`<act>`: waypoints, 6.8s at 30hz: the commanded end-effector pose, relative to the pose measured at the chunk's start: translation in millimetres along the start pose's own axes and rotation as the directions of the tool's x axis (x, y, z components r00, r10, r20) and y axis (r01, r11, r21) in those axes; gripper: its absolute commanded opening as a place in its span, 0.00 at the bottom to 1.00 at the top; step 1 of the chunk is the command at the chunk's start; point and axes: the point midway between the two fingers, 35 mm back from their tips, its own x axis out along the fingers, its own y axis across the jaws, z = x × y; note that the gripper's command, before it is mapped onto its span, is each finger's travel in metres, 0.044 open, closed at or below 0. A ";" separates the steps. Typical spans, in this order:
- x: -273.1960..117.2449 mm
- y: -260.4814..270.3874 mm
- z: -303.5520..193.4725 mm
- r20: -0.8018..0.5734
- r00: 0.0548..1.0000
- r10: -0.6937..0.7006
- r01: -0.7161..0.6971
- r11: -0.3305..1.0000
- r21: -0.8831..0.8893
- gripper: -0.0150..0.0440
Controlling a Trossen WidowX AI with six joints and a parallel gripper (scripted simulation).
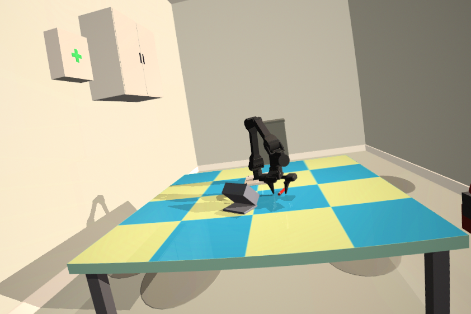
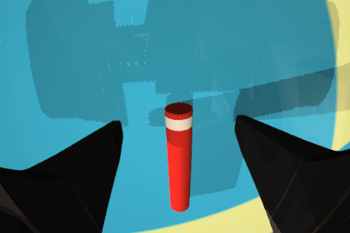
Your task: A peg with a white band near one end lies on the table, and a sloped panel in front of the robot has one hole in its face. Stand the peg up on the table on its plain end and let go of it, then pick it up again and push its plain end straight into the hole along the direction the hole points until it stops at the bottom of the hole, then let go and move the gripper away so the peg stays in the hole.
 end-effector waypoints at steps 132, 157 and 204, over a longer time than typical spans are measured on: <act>-38.8 0.6 -57.0 0.787 0.617 -0.002 -0.001 1.000 0.003 0.34; -39.5 0.4 -74.3 0.900 0.435 -0.003 -0.001 1.000 0.003 0.34; -33.4 -0.3 -94.6 0.973 0.232 -0.003 0.000 1.000 0.003 0.34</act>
